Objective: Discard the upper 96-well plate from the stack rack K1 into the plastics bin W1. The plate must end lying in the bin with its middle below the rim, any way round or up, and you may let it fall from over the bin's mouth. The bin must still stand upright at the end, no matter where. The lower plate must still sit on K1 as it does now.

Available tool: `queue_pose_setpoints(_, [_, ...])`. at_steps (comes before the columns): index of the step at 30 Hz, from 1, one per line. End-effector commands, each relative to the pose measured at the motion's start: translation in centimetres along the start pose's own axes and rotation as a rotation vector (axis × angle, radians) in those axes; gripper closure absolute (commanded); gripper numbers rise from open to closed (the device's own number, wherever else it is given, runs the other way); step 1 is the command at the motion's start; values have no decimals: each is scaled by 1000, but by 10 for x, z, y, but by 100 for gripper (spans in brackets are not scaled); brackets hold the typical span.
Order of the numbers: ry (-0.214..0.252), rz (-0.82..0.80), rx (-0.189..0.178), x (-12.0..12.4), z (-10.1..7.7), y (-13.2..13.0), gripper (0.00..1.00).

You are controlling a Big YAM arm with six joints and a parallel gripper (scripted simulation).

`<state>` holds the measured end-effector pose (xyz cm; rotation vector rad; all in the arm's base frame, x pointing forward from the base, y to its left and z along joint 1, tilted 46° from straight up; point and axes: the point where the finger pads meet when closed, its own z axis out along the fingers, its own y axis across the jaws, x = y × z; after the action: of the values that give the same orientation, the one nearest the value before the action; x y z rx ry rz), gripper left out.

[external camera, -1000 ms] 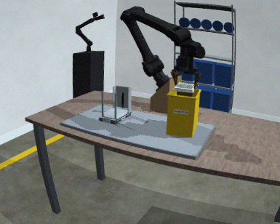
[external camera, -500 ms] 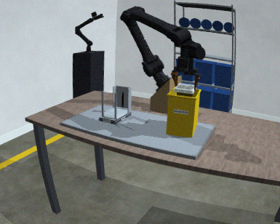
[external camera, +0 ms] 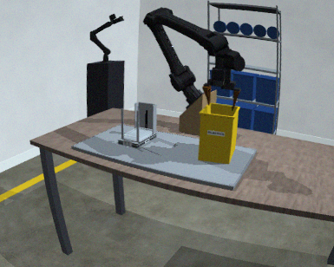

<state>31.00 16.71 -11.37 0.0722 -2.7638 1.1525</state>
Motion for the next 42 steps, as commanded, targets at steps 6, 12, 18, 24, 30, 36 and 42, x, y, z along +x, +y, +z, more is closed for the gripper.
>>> queue_pose_setpoints(6, [-33,14,-27,-12,-16,5,0])
queue_pose_setpoints(12, [-59,23,-47,-19,-36,7,0])
queue_pose_setpoints(18, [-62,27,-49,-17,-54,8,0])
queue_pose_setpoints(24, [-58,24,-44,-16,-63,9,0])
queue_pose_setpoints(30, [-33,14,-28,-12,-46,5,0])
queue_pose_setpoints(36, [-33,14,-28,-12,-46,5,0])
queue_pose_setpoints(42, [-33,14,-28,-12,-46,5,0])
